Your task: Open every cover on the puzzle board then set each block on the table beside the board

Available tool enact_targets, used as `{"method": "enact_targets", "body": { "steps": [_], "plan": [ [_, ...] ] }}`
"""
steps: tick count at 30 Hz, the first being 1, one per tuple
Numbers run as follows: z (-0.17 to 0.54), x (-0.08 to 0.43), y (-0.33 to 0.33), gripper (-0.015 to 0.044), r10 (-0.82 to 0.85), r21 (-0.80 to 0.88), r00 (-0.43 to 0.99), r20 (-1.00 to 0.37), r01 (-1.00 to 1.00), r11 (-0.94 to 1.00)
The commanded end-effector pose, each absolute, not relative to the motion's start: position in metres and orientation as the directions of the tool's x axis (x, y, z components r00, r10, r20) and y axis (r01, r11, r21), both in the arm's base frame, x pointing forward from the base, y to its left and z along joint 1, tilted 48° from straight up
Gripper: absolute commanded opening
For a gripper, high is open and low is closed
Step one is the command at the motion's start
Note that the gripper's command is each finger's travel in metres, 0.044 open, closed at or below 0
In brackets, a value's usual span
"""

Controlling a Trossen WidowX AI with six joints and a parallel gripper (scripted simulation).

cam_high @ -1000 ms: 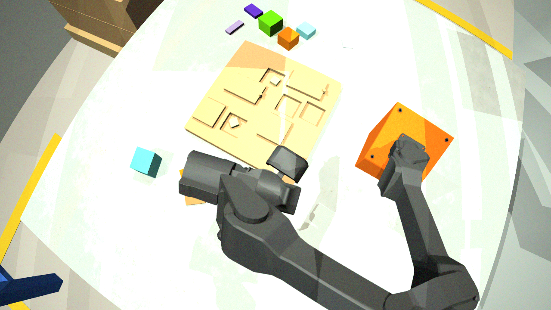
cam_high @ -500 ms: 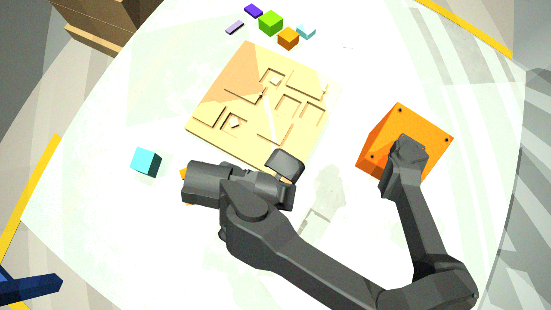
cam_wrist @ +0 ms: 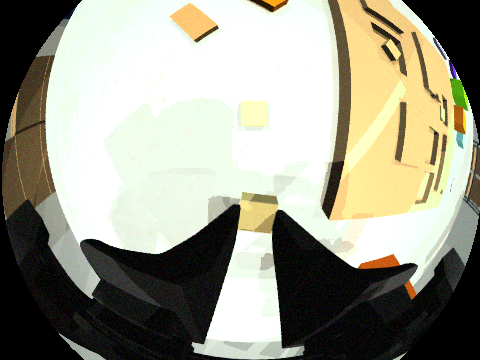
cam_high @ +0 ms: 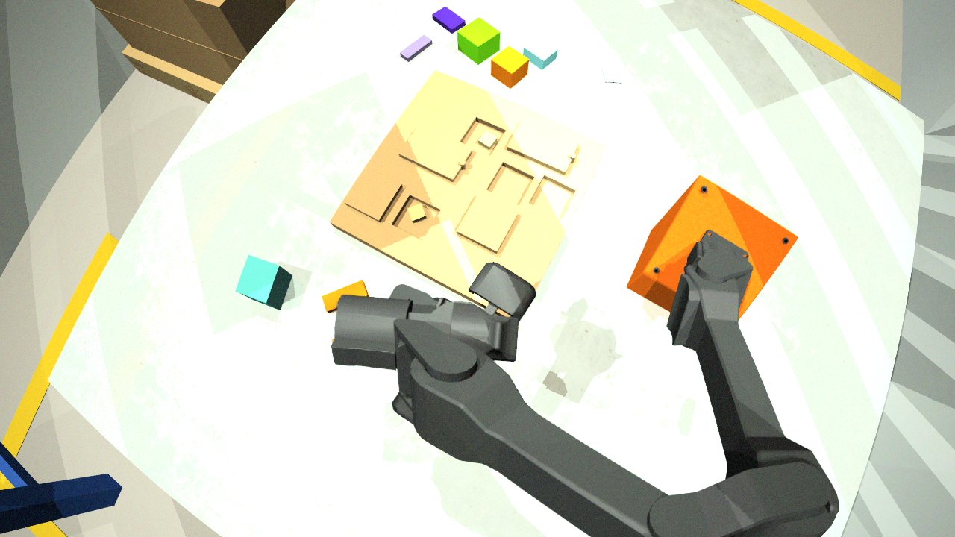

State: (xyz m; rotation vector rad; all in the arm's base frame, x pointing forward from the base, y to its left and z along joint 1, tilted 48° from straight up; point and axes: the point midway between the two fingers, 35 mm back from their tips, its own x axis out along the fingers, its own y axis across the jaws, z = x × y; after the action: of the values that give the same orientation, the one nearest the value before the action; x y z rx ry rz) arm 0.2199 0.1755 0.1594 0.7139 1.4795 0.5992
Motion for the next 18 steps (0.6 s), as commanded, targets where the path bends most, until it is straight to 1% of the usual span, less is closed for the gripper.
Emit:
{"method": "enact_targets", "body": {
  "steps": [1, 18],
  "plan": [
    [0.154, 0.22, 0.18, 0.008, 0.741, 0.74, 0.02, -0.671, 0.075, 0.668],
    [0.137, 0.219, 0.201, 0.008, 0.745, 0.744, 0.021, -0.667, 0.075, 0.664]
  ]
}}
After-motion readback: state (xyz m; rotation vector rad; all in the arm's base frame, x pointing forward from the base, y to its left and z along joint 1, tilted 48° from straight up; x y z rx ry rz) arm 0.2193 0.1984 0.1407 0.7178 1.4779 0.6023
